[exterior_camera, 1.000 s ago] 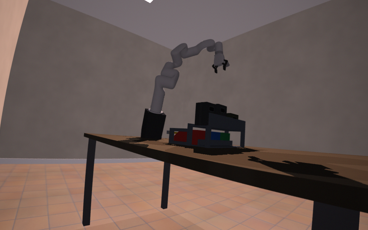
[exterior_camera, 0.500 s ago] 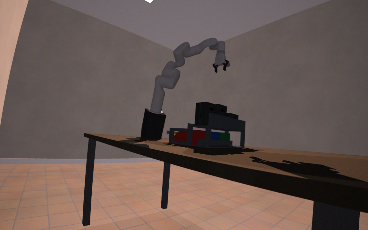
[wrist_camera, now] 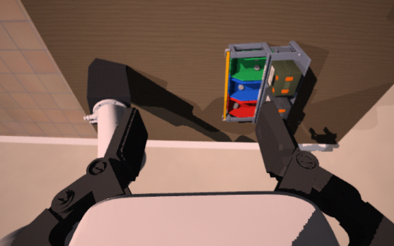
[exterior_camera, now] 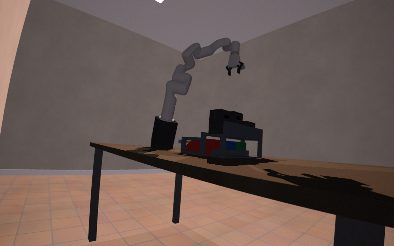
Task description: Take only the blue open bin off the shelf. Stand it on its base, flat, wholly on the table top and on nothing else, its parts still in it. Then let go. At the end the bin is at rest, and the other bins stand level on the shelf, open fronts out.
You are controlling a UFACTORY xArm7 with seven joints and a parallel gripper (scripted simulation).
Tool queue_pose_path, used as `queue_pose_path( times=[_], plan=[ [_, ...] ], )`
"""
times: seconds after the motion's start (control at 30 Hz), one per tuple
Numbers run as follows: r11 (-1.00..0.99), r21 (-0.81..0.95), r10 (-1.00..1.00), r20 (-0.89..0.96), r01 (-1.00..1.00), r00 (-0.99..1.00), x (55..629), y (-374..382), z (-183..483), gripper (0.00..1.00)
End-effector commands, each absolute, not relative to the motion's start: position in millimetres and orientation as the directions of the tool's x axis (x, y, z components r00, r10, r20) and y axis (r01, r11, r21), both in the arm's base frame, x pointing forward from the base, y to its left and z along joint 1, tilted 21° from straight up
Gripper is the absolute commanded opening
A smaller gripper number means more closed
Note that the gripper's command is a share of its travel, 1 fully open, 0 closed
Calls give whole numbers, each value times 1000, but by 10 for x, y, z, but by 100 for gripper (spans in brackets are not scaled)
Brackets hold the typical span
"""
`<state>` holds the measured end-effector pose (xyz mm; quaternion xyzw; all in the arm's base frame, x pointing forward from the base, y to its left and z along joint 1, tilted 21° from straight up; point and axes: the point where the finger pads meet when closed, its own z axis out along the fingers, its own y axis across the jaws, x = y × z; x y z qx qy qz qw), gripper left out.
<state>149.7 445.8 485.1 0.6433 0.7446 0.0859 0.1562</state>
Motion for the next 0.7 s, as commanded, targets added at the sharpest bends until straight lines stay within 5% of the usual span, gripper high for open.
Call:
queue_pose_path(
  times=[0.0, 0.67],
  plan=[
    [166, 341, 984, -116, 925, -134, 1471, 4462, 4856, 100],
    [166, 341, 984, -116, 925, -134, 1636, 4007, 4949, 100]
  ],
)
